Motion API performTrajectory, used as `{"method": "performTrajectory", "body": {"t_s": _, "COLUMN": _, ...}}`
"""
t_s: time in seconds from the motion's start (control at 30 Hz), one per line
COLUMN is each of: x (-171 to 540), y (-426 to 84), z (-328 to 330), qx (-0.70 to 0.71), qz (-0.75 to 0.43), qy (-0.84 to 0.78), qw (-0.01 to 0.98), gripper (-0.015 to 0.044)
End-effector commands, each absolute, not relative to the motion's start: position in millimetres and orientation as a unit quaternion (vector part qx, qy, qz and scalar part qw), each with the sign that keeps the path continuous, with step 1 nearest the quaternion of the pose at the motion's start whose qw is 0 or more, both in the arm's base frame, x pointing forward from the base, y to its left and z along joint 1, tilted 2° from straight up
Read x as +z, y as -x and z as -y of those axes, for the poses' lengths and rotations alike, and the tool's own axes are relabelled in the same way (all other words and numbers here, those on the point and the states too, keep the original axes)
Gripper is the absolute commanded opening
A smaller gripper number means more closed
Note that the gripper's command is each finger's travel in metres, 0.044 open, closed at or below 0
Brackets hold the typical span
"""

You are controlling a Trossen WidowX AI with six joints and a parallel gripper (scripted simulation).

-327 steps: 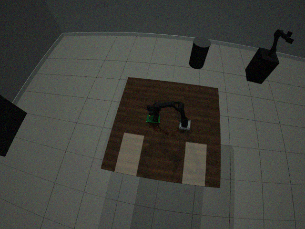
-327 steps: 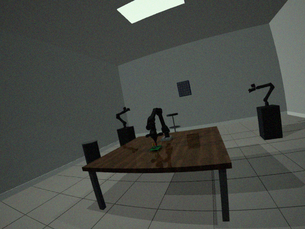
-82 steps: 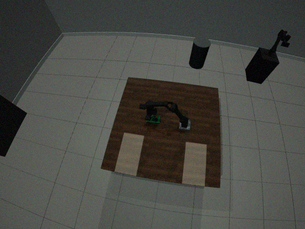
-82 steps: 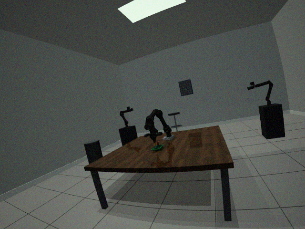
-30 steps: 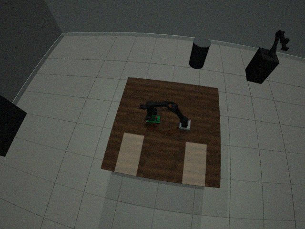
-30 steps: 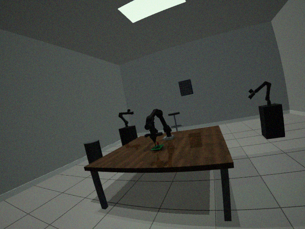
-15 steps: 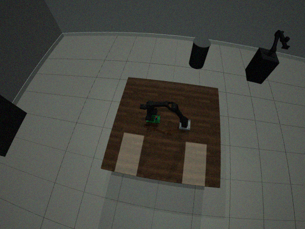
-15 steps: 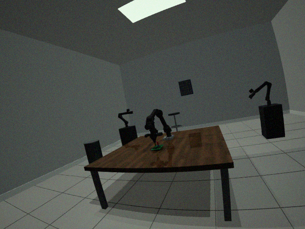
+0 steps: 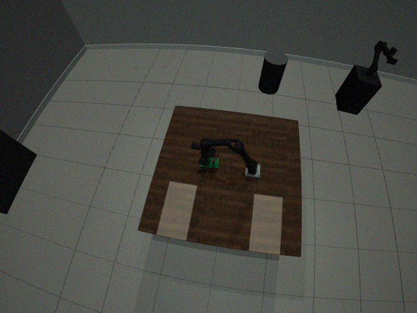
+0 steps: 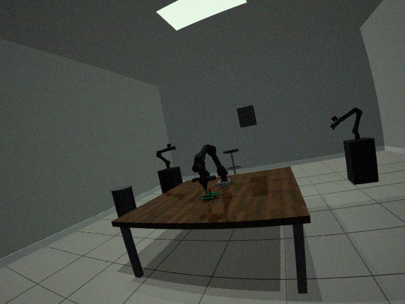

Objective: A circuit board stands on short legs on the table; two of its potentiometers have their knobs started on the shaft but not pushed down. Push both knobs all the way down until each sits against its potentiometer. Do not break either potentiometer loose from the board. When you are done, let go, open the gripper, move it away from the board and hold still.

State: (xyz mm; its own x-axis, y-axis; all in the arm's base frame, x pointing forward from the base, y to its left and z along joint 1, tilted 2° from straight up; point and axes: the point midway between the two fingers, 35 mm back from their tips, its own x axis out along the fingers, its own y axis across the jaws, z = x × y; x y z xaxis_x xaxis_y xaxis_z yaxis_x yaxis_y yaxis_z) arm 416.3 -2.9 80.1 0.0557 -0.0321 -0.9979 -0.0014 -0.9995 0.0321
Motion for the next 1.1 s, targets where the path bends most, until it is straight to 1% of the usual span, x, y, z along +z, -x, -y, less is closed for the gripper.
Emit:
{"method": "performTrajectory", "body": {"t_s": 0.0, "x": 58.5, "y": -419.7, "z": 4.3, "qx": -0.694, "qz": 0.012, "qy": -0.72, "qw": 0.013, "gripper": 0.0}}
{"method": "performTrajectory", "body": {"t_s": 1.07, "x": 45.7, "y": -420.2, "z": 4.8, "qx": -0.694, "qz": 0.013, "qy": -0.72, "qw": 0.013, "gripper": 0.0}}
